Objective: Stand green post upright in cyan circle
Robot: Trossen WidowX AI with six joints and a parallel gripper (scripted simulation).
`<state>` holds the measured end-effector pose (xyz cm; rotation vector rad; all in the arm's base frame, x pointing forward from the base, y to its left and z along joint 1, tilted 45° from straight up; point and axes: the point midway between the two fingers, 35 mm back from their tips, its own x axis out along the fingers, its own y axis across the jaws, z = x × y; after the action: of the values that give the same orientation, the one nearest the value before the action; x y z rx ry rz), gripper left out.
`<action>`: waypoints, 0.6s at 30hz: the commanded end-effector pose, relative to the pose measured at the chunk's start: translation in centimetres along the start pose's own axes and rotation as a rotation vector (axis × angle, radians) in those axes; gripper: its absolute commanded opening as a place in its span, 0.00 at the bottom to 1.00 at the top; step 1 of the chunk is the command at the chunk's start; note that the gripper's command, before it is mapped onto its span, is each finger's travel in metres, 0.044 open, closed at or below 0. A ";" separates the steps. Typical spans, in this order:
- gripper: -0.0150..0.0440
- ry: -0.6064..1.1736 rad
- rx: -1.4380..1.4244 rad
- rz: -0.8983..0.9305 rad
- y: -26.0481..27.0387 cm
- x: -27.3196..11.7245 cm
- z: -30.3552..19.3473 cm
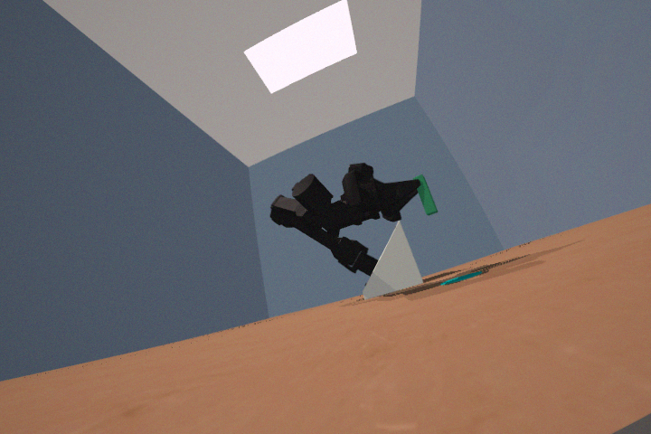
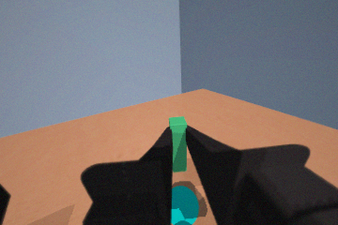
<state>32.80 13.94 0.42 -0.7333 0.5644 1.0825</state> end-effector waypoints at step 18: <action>0.29 -0.032 -0.024 -0.014 0.1 -0.5 0.3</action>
<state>32.49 13.81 0.76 -0.7364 0.5303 1.0848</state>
